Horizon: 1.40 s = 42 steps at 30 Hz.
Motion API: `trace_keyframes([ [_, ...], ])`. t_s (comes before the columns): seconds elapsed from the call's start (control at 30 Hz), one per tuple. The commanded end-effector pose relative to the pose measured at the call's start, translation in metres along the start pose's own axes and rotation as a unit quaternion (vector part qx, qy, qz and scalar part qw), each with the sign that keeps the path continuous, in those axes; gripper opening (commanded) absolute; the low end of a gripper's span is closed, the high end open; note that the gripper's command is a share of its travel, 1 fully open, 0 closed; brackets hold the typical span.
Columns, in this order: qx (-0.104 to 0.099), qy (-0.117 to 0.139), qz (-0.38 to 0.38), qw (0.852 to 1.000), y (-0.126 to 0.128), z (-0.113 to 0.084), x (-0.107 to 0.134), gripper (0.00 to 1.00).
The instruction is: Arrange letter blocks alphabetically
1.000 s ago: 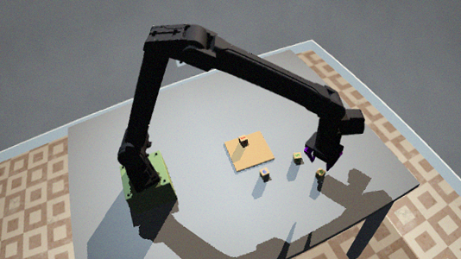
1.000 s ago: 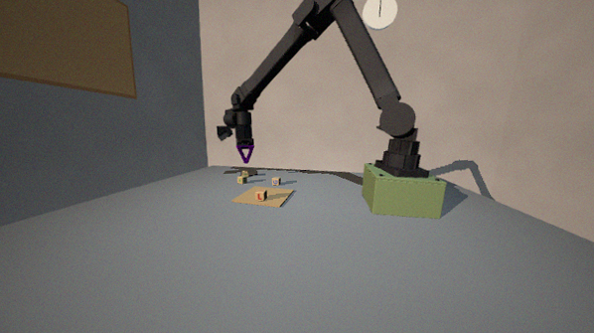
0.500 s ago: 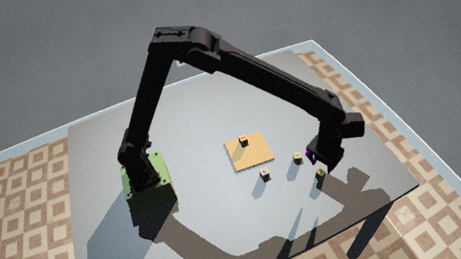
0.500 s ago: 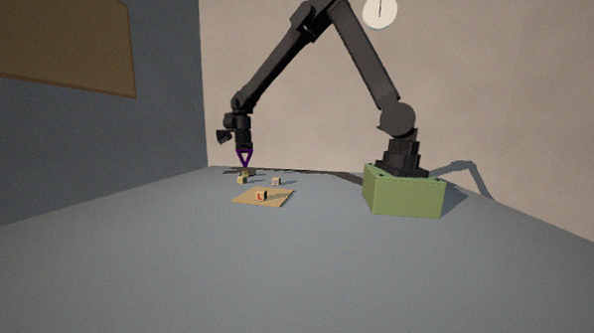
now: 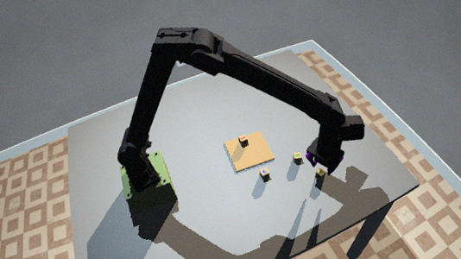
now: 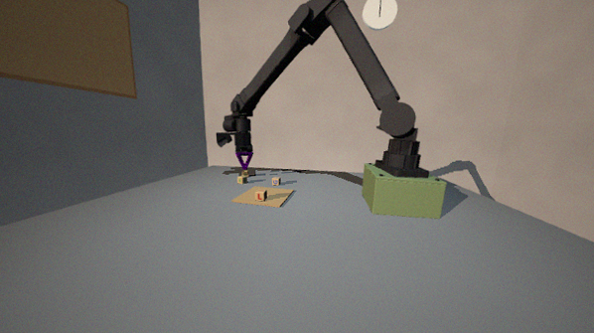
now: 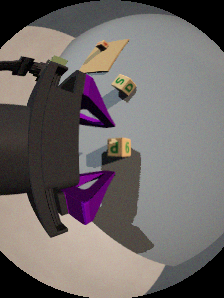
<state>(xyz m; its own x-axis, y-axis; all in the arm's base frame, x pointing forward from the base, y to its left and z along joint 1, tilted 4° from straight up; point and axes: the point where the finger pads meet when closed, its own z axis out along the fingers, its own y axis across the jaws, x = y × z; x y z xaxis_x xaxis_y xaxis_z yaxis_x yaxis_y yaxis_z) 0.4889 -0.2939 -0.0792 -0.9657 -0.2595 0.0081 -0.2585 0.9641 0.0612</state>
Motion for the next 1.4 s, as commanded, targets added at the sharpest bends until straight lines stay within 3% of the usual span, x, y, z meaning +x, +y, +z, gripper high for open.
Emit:
trace_keyframes([
  [0.0,0.015,-0.014,0.001,1.000,-0.002,-0.013,-0.009,0.58],
  [0.93,0.014,-0.013,0.001,1.000,-0.001,-0.011,-0.008,0.58],
  [1.37,0.020,-0.020,0.001,1.000,-0.001,-0.022,-0.010,0.58],
])
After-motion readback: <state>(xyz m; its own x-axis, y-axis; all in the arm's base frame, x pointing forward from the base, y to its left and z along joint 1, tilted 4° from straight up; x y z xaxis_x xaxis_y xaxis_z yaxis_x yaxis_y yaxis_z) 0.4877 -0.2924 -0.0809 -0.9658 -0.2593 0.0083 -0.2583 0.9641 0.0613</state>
